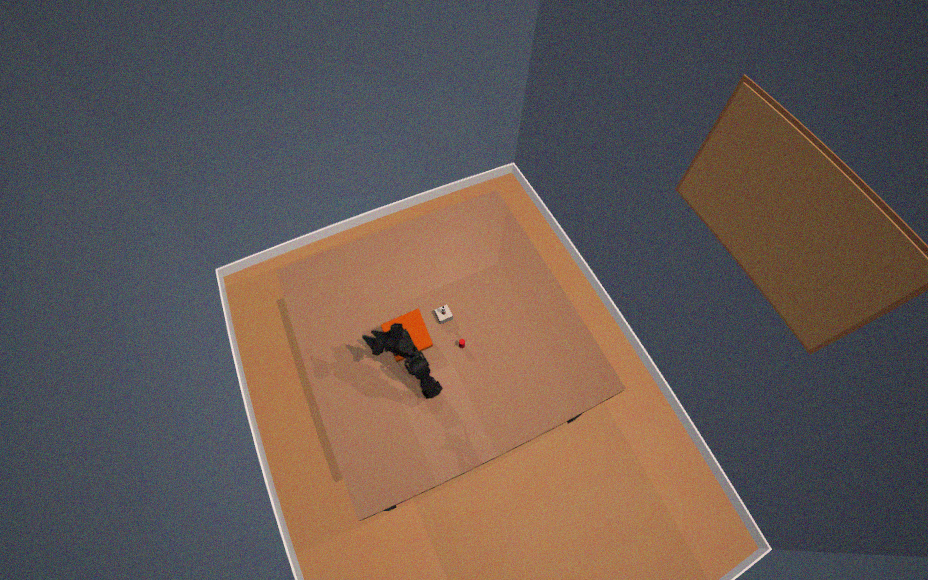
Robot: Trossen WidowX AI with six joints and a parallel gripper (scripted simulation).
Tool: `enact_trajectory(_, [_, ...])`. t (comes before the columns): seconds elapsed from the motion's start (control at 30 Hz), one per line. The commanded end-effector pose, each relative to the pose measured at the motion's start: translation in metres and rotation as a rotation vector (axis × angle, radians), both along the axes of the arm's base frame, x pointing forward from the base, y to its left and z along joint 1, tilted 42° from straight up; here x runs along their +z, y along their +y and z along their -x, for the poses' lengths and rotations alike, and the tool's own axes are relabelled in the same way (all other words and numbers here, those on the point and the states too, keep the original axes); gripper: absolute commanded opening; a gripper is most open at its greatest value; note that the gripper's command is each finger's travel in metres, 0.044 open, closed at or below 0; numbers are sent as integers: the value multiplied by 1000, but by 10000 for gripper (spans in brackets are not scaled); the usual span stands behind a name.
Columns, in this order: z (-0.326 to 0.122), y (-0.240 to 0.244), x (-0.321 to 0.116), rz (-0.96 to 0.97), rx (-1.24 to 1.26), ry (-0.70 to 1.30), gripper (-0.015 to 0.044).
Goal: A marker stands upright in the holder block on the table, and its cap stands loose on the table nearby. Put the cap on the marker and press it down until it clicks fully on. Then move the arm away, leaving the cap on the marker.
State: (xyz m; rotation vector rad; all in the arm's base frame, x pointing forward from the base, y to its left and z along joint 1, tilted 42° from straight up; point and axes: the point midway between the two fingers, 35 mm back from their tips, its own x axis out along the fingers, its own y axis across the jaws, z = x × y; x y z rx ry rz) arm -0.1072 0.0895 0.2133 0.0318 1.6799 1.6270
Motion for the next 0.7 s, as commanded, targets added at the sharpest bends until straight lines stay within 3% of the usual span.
enact_trajectory(0.0, [-1,2,0,-1,-10,-9,374])
enact_trajectory(0.17, [-47,48,-12,17,-247,-256,243])
enact_trajectory(0.4, [-147,78,-35,212,-512,-646,238])
enact_trajectory(0.67, [-260,39,-62,638,-610,-954,238])
